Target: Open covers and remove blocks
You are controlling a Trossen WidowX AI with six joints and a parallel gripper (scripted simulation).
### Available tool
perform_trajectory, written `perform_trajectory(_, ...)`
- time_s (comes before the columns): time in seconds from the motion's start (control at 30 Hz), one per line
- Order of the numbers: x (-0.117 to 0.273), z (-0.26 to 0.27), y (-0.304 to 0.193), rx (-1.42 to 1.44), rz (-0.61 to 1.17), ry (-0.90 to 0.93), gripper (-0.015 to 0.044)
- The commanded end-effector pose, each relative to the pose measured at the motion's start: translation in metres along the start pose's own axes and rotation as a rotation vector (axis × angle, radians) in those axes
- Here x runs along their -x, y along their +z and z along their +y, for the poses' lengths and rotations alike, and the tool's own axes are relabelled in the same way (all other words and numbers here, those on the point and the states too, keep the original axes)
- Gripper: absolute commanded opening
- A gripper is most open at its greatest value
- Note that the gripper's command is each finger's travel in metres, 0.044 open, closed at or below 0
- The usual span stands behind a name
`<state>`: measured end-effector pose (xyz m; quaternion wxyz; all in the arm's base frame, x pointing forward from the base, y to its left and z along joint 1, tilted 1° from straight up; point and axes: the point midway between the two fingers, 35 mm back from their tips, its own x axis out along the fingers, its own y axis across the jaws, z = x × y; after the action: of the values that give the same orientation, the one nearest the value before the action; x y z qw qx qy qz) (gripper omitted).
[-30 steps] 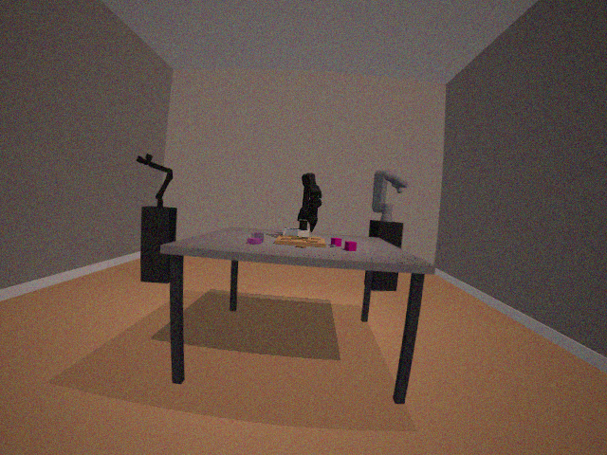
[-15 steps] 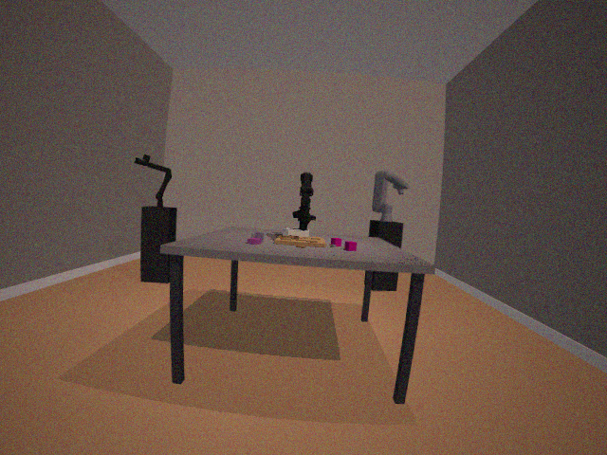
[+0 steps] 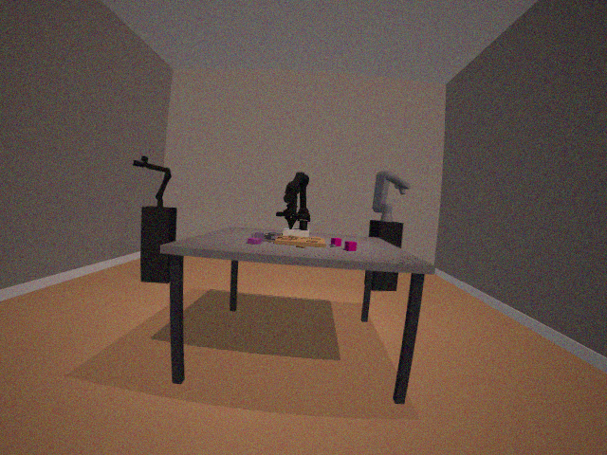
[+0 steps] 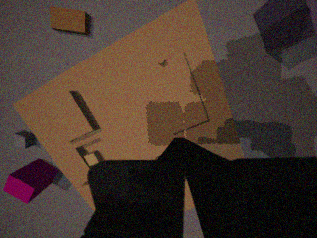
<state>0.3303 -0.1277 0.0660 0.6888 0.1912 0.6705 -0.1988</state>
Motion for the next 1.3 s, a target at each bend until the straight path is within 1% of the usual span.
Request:
perform_trajectory(0.0,0.001,-0.016,0.01,0.141,0.002,-0.003,0.0)
perform_trajectory(0.17,0.002,-0.042,0.022,0.357,0.001,-0.005,0.0)
perform_trajectory(0.23,0.002,-0.045,0.024,0.387,0.001,-0.005,0.0)
perform_trajectory(0.93,0.002,-0.045,0.024,0.387,0.001,-0.005,0.0)
perform_trajectory(1.27,-0.006,-0.045,0.025,0.387,0.001,-0.005,0.0)
